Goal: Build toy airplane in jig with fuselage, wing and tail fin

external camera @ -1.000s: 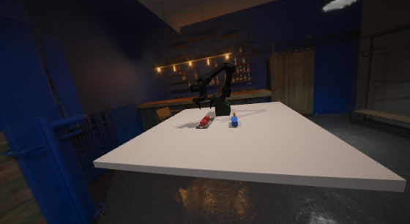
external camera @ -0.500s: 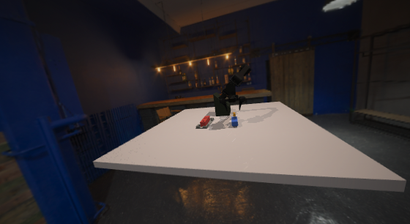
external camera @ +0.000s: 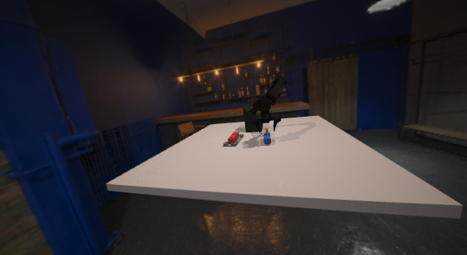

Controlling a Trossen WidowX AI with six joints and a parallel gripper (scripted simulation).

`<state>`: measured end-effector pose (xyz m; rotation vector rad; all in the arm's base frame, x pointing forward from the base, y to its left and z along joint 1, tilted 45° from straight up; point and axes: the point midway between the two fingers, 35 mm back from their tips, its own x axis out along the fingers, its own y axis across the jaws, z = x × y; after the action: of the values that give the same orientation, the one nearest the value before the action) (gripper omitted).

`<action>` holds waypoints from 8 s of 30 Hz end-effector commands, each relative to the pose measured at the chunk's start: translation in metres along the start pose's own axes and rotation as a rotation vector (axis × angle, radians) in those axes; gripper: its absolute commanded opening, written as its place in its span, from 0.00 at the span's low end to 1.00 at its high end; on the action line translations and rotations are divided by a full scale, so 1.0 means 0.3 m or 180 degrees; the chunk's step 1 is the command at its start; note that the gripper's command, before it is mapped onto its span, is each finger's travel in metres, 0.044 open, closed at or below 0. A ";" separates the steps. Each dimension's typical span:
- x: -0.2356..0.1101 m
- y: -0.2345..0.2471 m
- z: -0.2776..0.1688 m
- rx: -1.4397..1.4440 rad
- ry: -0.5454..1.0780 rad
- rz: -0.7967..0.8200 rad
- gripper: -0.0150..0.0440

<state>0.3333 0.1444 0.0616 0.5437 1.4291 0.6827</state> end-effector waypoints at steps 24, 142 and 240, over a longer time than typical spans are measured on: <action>0.138 -0.009 -0.011 0.0038 0.0036 -0.0002 1.00; -0.207 -0.482 -0.095 -0.2231 0.0081 -0.0133 0.25; 0.023 -0.849 -0.394 -0.4812 0.0069 -0.0001 0.58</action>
<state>0.2435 -0.0387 -0.1310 -0.6642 0.5910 1.4948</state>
